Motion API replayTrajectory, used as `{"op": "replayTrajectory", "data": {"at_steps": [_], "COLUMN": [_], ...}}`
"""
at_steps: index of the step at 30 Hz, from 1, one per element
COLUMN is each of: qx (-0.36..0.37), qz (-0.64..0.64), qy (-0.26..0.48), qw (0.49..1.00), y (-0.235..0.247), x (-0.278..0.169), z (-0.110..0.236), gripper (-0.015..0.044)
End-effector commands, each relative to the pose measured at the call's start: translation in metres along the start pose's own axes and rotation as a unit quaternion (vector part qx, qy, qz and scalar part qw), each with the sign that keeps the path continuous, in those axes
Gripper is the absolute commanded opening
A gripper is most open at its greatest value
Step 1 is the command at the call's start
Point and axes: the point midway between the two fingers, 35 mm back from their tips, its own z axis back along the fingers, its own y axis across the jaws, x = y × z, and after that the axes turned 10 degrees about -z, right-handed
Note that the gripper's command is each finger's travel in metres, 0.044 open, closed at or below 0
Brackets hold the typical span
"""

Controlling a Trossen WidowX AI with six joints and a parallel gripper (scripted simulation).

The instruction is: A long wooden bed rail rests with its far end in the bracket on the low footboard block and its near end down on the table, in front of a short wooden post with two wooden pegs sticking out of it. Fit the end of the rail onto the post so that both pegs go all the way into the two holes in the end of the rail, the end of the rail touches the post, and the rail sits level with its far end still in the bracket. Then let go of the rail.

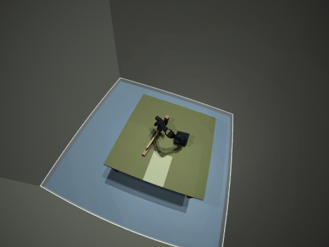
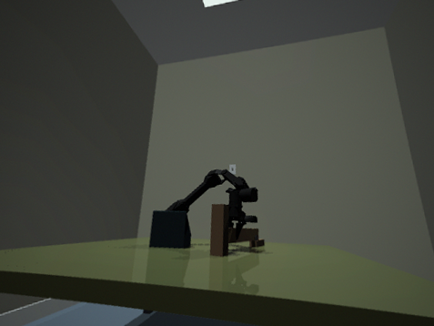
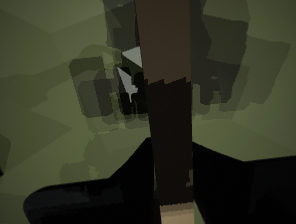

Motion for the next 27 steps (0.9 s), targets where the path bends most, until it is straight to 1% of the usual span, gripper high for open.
{"op": "replayTrajectory", "data": {"at_steps": [1, 27], "qx": [-0.007, -0.007], "qz": [0.001, 0.001], "qy": [-0.001, -0.001], "qw": [1.0, 1.0], "y": [-0.0013, 0.0], "x": [-0.0008, 0.003], "z": [0.004, 0.0005], "gripper": [0.0, 0.0]}}
